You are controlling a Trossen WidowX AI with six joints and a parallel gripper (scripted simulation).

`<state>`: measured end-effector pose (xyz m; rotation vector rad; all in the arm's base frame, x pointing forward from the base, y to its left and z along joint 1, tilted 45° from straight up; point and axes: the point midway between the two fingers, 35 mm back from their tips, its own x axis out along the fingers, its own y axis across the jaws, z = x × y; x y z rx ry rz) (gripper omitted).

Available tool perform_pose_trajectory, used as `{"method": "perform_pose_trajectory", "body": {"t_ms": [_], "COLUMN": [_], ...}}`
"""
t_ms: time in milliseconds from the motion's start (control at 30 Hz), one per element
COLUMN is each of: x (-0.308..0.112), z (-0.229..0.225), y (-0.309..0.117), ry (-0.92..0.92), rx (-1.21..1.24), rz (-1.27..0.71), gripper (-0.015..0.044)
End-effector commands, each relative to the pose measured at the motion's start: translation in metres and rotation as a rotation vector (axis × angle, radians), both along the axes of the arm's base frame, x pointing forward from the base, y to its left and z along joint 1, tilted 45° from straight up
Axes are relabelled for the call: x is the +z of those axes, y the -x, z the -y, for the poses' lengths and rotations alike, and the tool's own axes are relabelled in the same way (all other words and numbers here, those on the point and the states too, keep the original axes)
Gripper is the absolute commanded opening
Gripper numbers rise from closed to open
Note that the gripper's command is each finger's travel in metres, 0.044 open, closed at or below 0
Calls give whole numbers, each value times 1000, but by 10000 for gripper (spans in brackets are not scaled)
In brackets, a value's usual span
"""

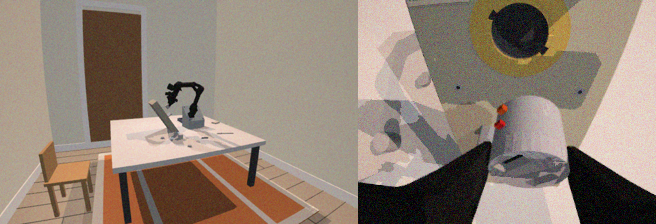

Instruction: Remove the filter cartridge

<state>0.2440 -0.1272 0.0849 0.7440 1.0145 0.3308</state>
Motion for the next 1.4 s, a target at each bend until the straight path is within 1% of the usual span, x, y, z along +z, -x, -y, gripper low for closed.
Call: {"method": "perform_pose_trajectory", "body": {"t_ms": [0,133,733,800,1033,1367], "x": [14,17,-48,-44,-77,-124], "z": [12,18,72,67,97,140], "y": [10,14,16,16,48,108], "ry": [4,2,8,-1,-2,2], "rx": [0,1,1,-5,-188,-537], "rz": [4,6,7,-2,-230,-571], "gripper": [0,0,0,0,0,0]}}
